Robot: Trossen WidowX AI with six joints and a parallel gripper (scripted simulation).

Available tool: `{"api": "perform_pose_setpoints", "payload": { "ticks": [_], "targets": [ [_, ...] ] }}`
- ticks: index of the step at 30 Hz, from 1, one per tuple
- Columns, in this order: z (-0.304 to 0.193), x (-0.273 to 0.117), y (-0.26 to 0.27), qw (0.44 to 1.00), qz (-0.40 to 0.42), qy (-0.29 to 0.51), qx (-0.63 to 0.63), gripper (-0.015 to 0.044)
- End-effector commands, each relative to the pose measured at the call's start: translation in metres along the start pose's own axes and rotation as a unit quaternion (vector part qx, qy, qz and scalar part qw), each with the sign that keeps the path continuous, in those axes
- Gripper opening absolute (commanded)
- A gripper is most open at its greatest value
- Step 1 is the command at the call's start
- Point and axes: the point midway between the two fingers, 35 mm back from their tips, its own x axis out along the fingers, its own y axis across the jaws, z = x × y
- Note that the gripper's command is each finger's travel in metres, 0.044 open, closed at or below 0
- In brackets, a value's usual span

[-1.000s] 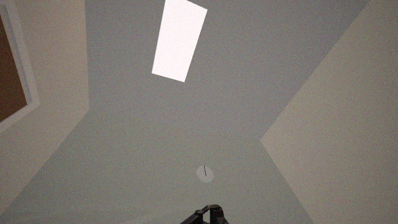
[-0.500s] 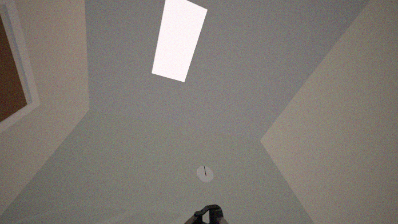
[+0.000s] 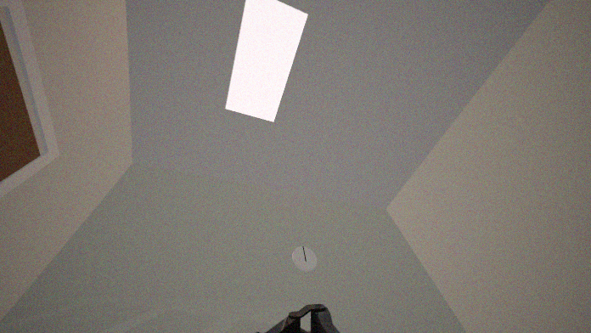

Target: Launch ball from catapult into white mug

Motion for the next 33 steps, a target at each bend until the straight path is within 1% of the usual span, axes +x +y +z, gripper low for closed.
{"api": "perform_pose_setpoints", "payload": {
  "ticks": [1,17,24,33],
  "targets": [
    [0.007,-0.018,0.001,1.0,0.005,-0.005,0.005,0.0],
    [0.002,-0.105,-0.001,1.0,-0.009,0.007,-0.014,0.0],
    [0.003,-0.109,0.002,1.0,-0.01,0.008,-0.022,0.0],
    [0.015,-0.106,0.04,0.995,-0.004,0.024,-0.095,0.0]
  ]
}}
